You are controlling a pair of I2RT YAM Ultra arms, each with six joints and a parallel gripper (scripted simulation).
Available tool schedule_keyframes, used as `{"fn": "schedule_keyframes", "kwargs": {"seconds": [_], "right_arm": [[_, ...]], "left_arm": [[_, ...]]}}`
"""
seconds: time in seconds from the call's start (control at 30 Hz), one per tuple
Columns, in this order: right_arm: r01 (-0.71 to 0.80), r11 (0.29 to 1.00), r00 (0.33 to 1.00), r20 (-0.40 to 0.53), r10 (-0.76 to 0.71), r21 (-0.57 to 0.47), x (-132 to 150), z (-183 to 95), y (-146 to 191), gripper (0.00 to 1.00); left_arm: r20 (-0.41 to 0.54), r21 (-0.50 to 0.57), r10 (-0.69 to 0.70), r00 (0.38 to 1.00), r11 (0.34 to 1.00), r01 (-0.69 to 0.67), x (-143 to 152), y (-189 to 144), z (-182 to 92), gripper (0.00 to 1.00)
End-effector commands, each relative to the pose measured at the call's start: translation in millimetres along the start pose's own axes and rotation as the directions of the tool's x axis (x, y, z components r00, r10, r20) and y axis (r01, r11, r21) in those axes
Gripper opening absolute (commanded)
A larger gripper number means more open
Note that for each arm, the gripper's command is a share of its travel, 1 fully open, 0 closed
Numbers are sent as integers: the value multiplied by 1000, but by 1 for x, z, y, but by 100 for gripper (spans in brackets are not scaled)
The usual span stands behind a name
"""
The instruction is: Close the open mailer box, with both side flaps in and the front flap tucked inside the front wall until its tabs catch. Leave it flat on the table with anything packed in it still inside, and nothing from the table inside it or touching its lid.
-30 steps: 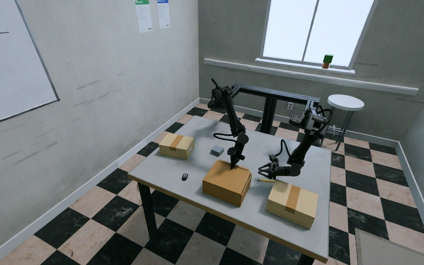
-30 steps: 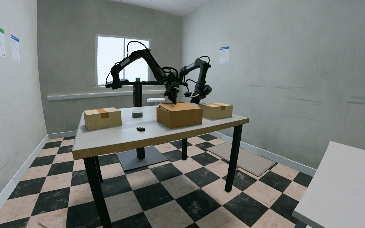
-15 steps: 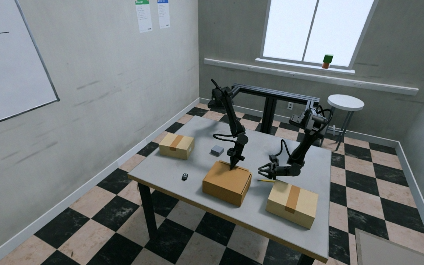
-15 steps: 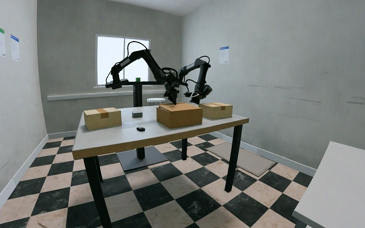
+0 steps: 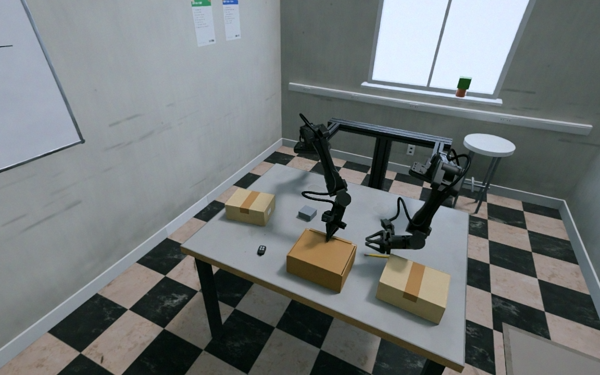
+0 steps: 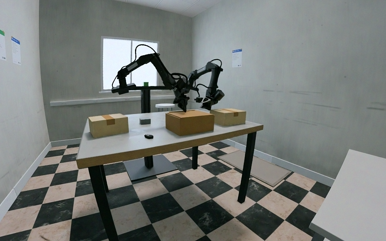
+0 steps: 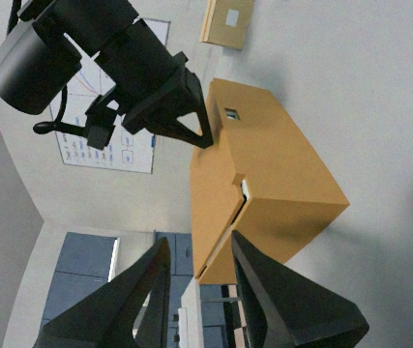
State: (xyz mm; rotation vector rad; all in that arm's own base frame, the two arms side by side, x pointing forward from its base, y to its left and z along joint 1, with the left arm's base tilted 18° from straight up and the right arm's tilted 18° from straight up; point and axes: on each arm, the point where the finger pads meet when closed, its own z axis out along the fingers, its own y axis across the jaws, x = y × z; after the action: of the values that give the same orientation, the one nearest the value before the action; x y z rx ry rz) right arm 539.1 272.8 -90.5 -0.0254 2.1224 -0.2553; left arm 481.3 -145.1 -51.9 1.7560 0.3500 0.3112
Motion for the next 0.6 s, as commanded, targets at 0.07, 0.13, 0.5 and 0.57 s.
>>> {"fn": "schedule_keyframes", "kwargs": {"seconds": [0.07, 0.13, 0.5, 0.57], "right_arm": [[28, 999, 999, -28, -28, 20, 16, 9, -1, 1], [28, 999, 999, -28, -28, 20, 16, 9, -1, 1], [-2, 1000, 1000, 19, 2, -11, -24, -23, 7, 1], [-4, 1000, 1000, 22, 4, -12, -27, -25, 8, 1]], "left_arm": [[29, -28, 32, 999, 999, -31, -1, 27, 4, 38], [29, -28, 32, 999, 999, -31, -1, 27, 4, 38], [29, -28, 32, 999, 999, -31, -1, 27, 4, 38], [29, -28, 32, 999, 999, -31, -1, 27, 4, 38]]}}
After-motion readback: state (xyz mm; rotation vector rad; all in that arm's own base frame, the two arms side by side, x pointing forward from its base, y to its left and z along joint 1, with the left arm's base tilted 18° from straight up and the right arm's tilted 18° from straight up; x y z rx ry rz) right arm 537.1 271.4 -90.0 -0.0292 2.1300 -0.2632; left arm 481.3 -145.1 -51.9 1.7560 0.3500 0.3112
